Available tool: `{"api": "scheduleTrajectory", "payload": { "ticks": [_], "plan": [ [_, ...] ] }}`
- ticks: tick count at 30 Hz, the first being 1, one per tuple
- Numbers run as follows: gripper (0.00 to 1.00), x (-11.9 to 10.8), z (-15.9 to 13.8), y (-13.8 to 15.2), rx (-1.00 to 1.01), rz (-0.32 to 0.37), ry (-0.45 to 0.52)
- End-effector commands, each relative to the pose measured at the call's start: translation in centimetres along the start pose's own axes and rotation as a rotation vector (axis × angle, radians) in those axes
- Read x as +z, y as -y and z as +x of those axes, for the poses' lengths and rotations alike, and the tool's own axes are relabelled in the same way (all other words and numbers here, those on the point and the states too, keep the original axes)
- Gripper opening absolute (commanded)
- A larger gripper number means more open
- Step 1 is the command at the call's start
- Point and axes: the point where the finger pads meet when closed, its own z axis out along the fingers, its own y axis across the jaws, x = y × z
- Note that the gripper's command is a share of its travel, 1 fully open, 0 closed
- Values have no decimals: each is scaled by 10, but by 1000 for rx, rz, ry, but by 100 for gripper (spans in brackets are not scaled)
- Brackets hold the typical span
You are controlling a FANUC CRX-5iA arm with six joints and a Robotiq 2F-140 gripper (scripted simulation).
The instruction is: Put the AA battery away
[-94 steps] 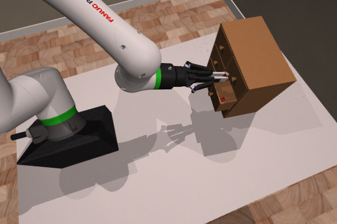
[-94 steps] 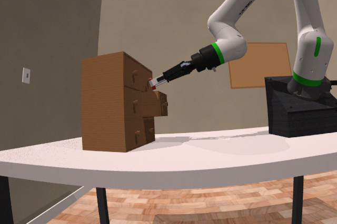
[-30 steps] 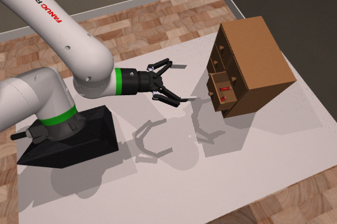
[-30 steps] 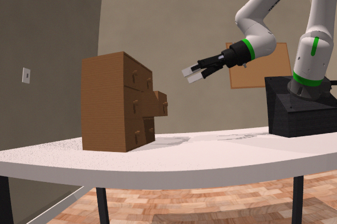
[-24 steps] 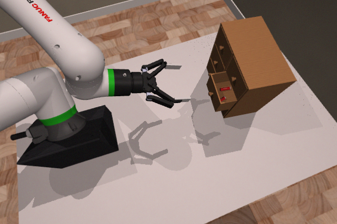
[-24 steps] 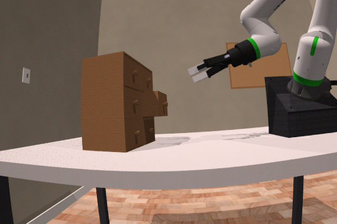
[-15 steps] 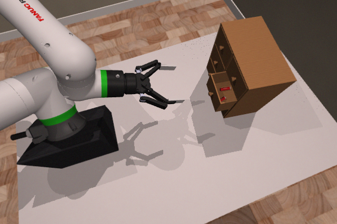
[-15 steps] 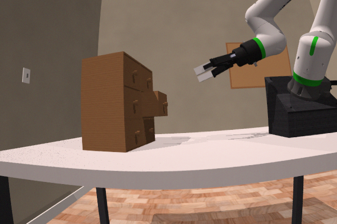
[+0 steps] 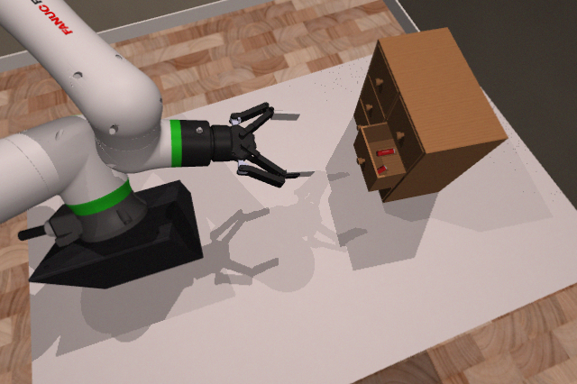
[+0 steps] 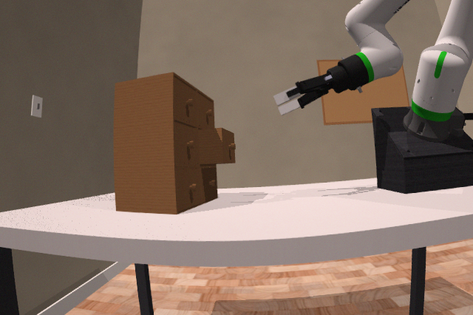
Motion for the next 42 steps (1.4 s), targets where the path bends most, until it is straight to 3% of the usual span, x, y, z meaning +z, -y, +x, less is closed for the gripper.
{"api": "scheduleTrajectory", "payload": {
  "ticks": [1,10,23,29,34,36,42],
  "plan": [
    [100,0,0,0,0,0,6],
    [100,-1,2,0,0,-1,50],
    [100,-2,6,0,0,-1,195],
    [100,-4,11,0,0,-1,333],
    [100,-6,16,0,0,0,511],
    [100,-6,16,0,0,0,511],
    [100,-9,24,0,0,0,752]
  ]
}}
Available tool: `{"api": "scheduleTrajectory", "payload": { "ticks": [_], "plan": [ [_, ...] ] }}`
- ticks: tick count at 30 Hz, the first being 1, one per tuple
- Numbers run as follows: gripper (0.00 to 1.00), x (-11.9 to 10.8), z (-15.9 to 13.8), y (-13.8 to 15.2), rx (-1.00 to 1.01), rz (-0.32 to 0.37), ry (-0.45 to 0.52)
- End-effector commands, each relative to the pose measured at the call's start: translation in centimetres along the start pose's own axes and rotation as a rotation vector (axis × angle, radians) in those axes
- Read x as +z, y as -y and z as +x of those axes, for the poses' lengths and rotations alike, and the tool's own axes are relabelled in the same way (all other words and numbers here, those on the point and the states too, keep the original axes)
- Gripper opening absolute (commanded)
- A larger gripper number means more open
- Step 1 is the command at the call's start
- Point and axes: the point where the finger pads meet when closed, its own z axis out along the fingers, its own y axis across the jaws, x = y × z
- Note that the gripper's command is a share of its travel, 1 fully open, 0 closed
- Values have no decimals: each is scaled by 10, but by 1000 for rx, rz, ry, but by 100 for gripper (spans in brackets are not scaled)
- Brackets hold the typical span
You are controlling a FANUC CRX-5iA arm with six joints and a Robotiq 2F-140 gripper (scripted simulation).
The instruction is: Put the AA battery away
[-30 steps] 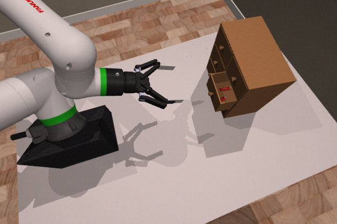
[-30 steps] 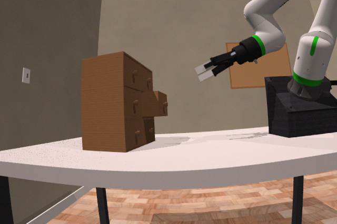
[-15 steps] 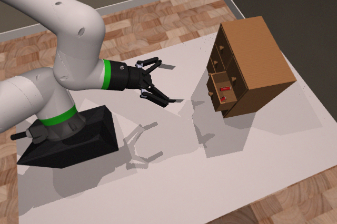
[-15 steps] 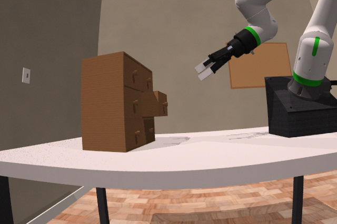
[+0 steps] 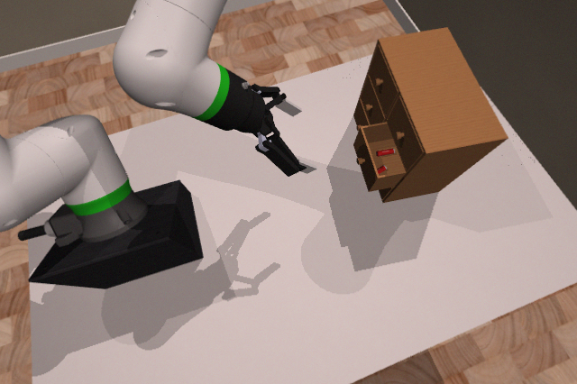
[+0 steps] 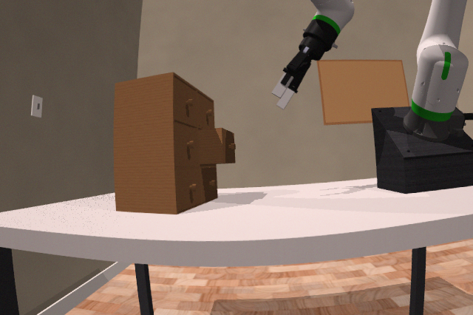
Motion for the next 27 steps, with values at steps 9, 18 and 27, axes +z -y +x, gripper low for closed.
{"api": "scheduleTrajectory", "payload": {
  "ticks": [9,18,27],
  "plan": [
    [100,-13,9,-1,2,-7,451],
    [100,-17,12,-1,2,-7,579],
    [100,-18,13,-1,3,-7,636]
  ]
}}
